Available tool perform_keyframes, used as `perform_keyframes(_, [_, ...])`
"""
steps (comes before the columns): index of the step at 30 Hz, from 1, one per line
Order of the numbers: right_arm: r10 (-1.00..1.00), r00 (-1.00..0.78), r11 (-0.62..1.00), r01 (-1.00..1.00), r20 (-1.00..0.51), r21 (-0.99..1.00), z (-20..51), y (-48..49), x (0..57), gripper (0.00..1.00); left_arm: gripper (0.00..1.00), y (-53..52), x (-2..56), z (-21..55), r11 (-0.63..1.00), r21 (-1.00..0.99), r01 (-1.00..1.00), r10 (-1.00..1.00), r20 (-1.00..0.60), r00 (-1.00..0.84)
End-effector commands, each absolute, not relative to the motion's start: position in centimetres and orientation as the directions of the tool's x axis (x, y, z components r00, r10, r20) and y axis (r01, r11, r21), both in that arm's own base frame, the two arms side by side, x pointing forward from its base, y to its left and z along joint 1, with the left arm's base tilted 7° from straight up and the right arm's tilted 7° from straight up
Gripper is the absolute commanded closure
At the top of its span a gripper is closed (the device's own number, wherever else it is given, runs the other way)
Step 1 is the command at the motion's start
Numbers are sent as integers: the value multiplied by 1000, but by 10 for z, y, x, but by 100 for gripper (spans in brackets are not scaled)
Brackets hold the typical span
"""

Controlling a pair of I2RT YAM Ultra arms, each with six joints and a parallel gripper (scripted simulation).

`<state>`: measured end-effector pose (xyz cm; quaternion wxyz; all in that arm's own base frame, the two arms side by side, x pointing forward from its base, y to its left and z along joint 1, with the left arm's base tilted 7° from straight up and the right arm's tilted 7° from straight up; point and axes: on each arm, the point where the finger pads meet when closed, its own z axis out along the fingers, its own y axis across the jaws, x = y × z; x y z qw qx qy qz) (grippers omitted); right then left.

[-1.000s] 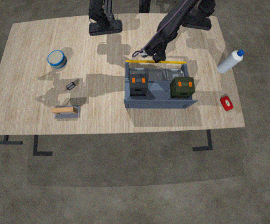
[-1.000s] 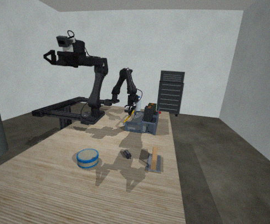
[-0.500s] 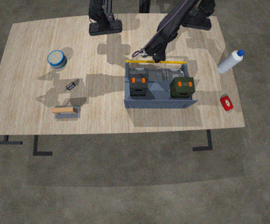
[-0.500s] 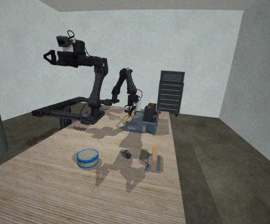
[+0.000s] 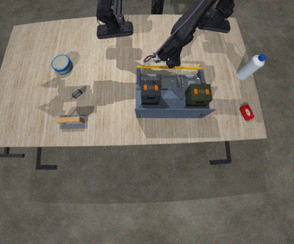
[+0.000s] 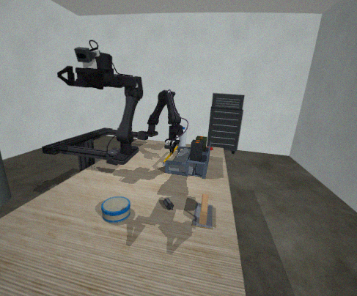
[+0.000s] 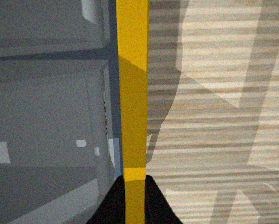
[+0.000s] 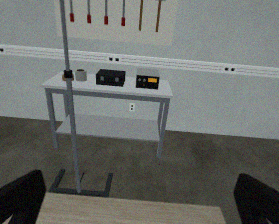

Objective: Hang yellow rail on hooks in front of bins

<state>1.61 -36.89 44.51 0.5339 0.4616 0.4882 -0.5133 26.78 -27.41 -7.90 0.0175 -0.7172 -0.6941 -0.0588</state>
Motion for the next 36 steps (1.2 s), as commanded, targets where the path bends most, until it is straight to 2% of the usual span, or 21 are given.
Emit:
perform_keyframes(1, [-111, 2, 22, 1000, -994, 0, 456, -362, 9, 0, 100, -280, 273, -74, -42, 77, 996, 996, 85, 35])
perform_keyframes(36, [-111, 2, 22, 1000, -994, 0, 456, -362, 9, 0, 100, -281, 276, -76, -40, 81, 996, 996, 81, 33])
